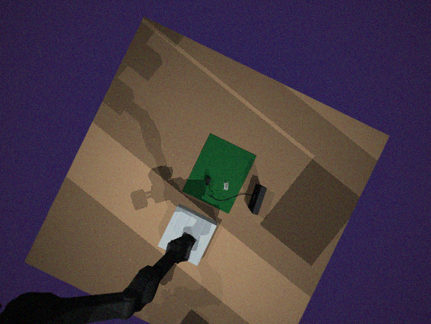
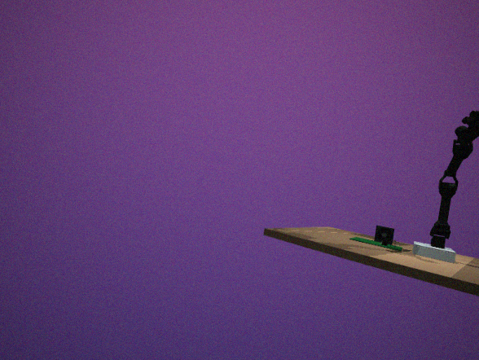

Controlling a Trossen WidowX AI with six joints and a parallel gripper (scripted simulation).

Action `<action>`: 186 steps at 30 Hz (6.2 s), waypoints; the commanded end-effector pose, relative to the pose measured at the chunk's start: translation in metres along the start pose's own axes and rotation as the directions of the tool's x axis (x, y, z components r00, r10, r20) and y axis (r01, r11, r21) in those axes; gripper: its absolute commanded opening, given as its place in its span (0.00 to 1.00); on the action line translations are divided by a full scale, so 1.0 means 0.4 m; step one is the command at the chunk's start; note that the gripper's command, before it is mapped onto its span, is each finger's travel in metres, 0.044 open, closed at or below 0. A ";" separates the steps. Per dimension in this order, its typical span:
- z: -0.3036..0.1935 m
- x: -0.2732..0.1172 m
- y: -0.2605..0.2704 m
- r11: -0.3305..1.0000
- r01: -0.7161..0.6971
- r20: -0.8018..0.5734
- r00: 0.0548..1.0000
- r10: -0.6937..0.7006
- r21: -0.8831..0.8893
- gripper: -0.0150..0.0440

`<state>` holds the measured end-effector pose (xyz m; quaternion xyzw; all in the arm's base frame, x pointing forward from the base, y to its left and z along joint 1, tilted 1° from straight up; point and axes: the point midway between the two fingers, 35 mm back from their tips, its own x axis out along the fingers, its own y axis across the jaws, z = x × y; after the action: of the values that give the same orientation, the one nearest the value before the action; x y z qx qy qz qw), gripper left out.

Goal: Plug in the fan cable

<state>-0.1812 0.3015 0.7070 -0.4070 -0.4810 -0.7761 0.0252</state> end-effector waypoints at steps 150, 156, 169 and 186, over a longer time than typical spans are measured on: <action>-0.093 -2.149 -0.470 -0.603 0.512 -0.158 -0.668 -0.727 0.612 0.38; -0.093 -2.149 -0.470 -0.603 0.512 -0.158 -0.668 -0.727 0.612 0.25; -0.074 -2.069 -0.378 -0.587 0.478 -0.164 -0.668 -0.726 0.653 0.25; -0.100 -2.094 -0.350 -0.290 0.079 -0.165 -0.668 -0.725 0.954 0.25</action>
<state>0.2913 0.0545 0.0467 -0.1166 -0.6899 0.0929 -0.7084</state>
